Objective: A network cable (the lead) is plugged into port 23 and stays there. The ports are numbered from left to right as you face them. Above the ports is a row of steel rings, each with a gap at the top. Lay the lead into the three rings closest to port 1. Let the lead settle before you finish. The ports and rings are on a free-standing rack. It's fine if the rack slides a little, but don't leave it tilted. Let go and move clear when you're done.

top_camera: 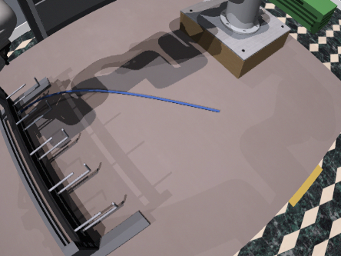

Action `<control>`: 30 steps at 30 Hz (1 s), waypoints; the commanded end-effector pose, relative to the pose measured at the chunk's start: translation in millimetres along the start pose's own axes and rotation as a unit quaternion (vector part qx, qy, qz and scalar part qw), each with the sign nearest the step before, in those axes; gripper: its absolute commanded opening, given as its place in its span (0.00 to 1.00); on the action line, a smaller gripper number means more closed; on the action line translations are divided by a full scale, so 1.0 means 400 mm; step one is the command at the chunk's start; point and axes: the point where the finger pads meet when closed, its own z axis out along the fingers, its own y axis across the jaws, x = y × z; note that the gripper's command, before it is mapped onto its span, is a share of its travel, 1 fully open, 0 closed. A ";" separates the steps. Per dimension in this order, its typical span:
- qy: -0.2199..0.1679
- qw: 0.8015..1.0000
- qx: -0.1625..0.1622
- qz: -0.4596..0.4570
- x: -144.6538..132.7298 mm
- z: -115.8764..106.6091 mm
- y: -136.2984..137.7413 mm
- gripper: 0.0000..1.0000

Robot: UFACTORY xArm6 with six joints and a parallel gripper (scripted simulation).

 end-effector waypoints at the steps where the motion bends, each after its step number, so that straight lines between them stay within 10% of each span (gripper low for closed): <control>1: -0.030 0.999 0.021 -0.014 -0.039 -0.023 0.028 1.00; 30: -0.223 0.971 0.071 -0.051 -0.358 -0.135 0.347 1.00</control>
